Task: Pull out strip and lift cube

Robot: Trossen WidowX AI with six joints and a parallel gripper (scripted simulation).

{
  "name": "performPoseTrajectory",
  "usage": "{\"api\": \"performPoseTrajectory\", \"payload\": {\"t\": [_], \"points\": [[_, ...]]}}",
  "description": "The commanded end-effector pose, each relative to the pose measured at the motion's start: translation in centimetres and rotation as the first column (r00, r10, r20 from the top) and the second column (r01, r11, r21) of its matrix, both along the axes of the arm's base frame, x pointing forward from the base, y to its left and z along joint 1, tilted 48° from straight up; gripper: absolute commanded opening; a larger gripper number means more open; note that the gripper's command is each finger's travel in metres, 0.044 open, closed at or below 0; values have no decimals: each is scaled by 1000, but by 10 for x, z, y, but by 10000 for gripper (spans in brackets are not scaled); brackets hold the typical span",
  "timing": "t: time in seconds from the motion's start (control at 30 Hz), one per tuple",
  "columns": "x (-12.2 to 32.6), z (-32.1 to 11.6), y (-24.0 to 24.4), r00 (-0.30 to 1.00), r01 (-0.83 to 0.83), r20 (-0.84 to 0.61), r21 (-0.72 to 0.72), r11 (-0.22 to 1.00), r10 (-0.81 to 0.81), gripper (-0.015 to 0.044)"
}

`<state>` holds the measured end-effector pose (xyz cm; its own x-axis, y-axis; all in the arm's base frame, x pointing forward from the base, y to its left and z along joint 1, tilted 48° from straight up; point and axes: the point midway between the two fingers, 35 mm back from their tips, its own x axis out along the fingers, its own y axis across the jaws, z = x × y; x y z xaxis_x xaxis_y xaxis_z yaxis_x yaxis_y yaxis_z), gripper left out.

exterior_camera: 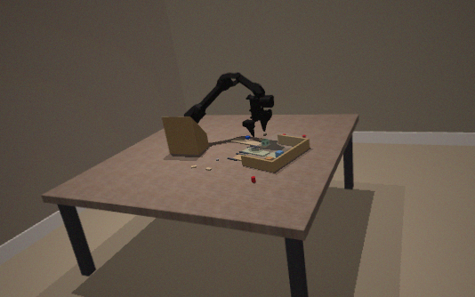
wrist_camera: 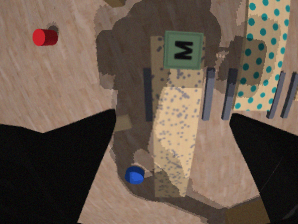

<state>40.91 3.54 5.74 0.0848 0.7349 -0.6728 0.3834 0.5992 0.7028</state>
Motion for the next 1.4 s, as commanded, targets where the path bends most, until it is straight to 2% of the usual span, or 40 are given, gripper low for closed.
{"api": "performPoseTrajectory", "payload": {"t": [0.0, 0.4, 0.63, 0.67, 1.37], "points": [[14, -4, -8, 1000, 1, -1, -3, 1000, -1, 440], [40, -11, -22, 1000, 1, 0, -4, 1000, -1, 440], [42, -17, -16, 1000, 1, 0, -4, 1000, -1, 256], [42, -18, -14, 1000, 1, 0, -4, 1000, -1, 250], [44, -41, 11, 1000, 1, 1, -2, 1000, -1, 250]]}}
